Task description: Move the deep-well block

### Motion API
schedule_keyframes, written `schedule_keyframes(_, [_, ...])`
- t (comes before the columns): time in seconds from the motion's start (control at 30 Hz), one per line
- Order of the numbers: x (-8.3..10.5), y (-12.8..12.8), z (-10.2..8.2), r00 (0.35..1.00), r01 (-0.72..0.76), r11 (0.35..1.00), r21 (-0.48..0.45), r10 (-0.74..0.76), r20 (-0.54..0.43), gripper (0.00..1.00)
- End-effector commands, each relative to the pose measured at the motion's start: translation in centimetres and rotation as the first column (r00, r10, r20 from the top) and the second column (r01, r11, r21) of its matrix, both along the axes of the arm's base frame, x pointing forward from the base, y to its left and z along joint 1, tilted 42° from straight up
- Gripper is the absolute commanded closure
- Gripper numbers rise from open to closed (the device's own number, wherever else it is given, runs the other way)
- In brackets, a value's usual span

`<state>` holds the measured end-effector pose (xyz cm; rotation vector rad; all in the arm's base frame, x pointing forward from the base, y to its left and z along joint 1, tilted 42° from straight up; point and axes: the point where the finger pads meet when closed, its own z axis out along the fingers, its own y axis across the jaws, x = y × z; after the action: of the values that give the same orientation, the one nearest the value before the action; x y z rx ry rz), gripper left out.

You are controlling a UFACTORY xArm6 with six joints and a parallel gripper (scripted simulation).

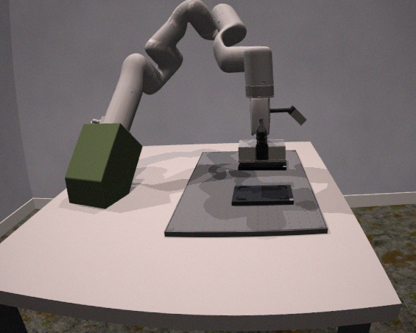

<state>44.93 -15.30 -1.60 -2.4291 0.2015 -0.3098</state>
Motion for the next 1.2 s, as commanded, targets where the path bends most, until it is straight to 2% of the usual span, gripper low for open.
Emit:
schedule_keyframes(0.0, [0.0,-1.7,-1.2,1.000,0.001,1.000,-0.001,-0.001,0.002,1.00])
schedule_keyframes(0.17, [-0.1,-2.8,-2.2,1.000,0.001,1.000,-0.001,-0.001,0.002,1.00])
schedule_keyframes(1.17, [-0.1,-2.9,-2.2,1.000,0.001,1.000,-0.001,-0.001,0.002,1.00])
